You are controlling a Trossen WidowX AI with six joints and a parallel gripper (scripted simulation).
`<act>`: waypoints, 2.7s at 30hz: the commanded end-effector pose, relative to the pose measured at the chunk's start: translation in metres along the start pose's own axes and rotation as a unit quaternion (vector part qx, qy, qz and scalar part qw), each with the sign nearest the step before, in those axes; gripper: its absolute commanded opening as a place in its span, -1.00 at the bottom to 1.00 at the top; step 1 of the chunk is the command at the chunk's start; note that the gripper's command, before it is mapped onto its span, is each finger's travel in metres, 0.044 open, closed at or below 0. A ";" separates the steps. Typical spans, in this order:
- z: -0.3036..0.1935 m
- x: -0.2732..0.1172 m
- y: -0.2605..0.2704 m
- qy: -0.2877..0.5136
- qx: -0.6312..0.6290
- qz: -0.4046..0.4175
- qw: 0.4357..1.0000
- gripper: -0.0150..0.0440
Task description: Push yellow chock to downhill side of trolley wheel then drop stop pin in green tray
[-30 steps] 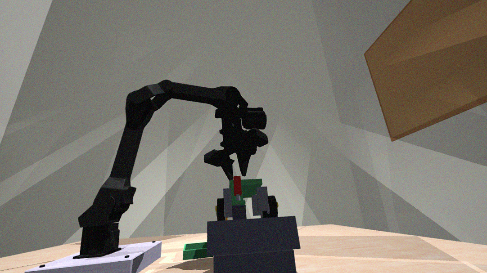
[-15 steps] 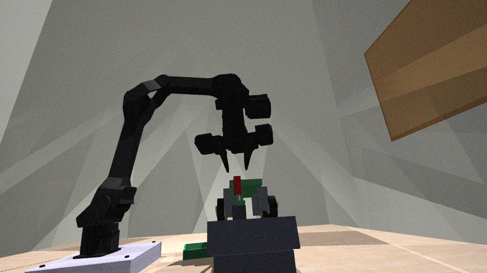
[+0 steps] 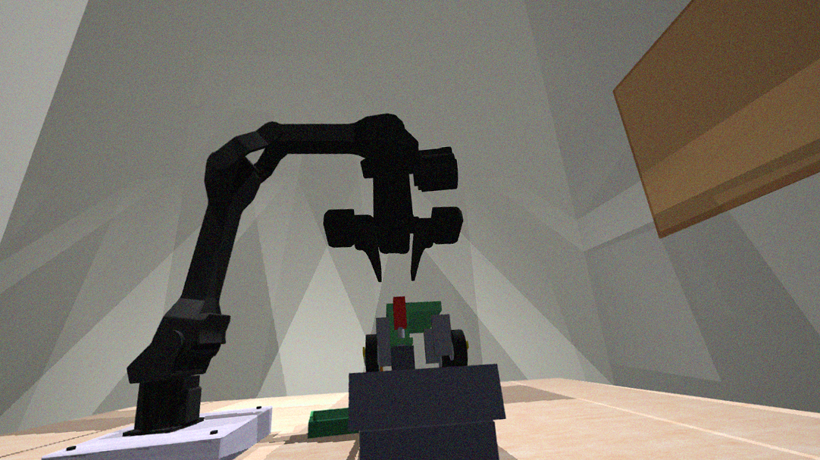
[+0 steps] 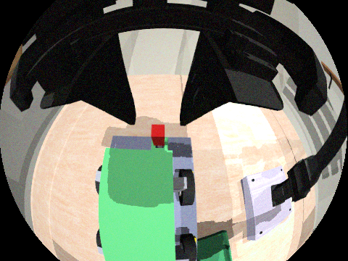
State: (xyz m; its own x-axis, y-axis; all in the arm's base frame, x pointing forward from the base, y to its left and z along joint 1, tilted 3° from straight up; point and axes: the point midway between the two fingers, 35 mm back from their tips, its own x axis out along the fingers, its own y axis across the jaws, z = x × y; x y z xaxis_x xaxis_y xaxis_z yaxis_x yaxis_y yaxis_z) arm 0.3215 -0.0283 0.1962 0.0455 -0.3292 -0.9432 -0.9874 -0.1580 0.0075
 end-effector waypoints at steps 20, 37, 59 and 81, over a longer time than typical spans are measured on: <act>-0.002 0.028 -0.001 0.004 -0.003 -0.003 1.000 0.15; -0.002 0.044 -0.003 0.004 -0.003 -0.003 1.000 0.15; -0.003 0.068 -0.001 0.004 -0.003 -0.003 1.000 0.15; -0.004 0.059 -0.002 0.004 -0.003 -0.003 1.000 -0.49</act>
State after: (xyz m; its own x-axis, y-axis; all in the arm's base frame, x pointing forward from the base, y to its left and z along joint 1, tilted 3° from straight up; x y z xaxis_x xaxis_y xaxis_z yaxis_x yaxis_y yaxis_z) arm 0.3266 -0.0517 0.1368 0.0505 -0.3340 -0.9412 -0.9866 -0.1633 0.0050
